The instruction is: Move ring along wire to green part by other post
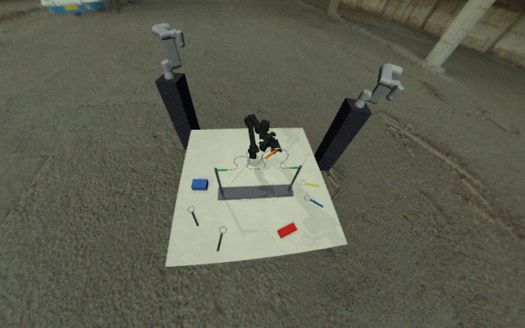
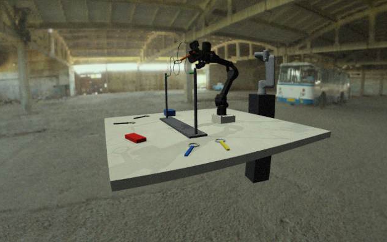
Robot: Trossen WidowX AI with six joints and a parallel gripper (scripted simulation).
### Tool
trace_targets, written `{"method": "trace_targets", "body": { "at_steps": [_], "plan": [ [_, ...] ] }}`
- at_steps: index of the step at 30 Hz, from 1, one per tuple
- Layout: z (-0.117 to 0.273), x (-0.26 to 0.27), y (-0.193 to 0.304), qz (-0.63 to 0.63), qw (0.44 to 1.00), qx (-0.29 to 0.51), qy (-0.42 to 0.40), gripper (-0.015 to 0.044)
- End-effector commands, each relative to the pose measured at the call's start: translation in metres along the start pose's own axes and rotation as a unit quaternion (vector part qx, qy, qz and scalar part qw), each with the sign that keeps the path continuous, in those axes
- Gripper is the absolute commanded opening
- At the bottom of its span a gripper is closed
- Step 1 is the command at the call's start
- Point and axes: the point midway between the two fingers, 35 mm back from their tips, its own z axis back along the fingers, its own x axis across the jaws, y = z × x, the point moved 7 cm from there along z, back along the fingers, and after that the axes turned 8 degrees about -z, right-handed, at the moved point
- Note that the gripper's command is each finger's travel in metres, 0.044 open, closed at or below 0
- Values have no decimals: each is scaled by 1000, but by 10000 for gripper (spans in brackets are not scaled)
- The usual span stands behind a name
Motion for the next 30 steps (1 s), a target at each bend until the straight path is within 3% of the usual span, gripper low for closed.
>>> {"method": "trace_targets", "body": {
  "at_steps": [1,30],
  "plan": [
    [0,2,2,20,1000,0,9,-150],
    [-2,2,5,175,980,-31,93,-150]
  ]
}}
